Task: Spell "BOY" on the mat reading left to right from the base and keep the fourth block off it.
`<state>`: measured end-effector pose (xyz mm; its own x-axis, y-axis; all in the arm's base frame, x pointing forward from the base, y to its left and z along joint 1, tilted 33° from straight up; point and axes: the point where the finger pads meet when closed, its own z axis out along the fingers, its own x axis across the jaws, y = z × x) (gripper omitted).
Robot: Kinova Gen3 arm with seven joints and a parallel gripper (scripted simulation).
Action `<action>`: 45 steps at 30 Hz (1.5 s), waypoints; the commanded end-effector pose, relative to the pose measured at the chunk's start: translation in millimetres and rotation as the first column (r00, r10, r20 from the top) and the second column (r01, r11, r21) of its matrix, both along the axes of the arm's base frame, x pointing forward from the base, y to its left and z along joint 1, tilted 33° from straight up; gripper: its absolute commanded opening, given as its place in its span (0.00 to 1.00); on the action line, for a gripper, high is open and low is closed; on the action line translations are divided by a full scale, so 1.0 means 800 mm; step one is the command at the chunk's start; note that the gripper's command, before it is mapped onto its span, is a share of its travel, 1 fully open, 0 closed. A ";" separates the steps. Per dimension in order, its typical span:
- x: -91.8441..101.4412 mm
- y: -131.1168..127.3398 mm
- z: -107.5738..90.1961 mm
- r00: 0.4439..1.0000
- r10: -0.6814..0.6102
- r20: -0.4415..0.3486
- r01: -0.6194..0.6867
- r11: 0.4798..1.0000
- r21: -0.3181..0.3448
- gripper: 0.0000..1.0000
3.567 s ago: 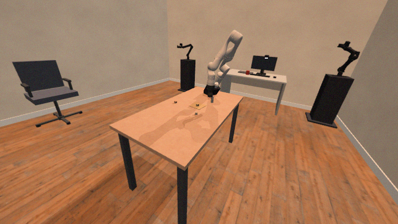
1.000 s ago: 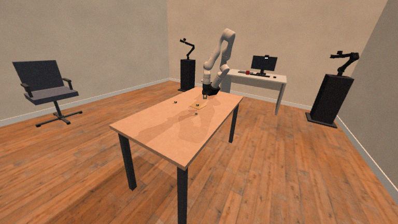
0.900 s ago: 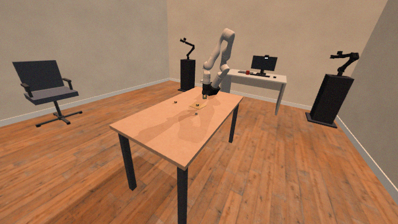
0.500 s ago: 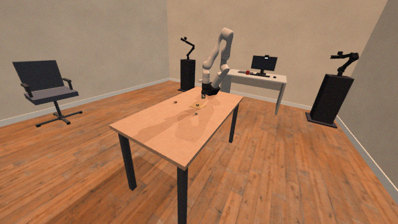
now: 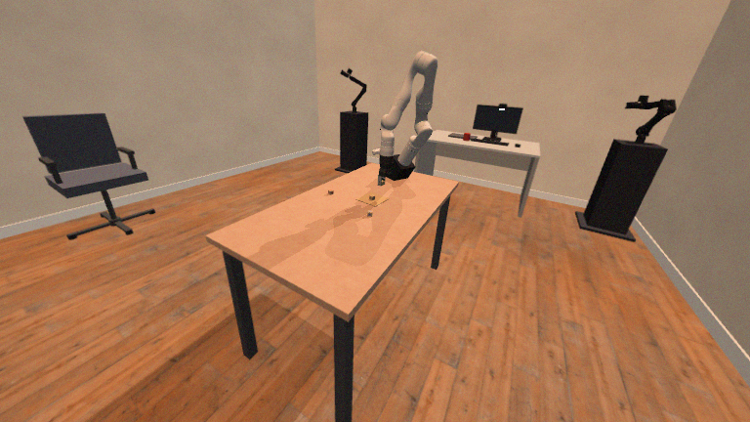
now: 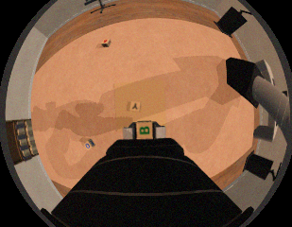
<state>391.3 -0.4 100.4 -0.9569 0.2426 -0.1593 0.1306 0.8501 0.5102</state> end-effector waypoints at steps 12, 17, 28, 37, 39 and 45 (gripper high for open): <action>0.002 -0.009 0.000 0.995 0.084 0.057 -0.082 0.996 -0.029 0.49; 0.003 -0.009 0.001 0.992 0.102 0.068 -0.100 0.994 -0.035 0.49; 0.003 -0.010 0.001 0.991 0.111 0.073 -0.108 0.993 -0.038 0.49; 0.003 -0.010 0.001 0.991 0.111 0.073 -0.108 0.993 -0.038 0.49; 0.003 -0.010 0.001 0.991 0.111 0.073 -0.108 0.993 -0.038 0.49; 0.004 -0.009 -0.001 0.991 0.111 0.073 -0.108 0.993 -0.038 0.49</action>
<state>394.2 -7.7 100.1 -0.9623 0.1301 -0.2387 -0.0021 0.8745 0.4850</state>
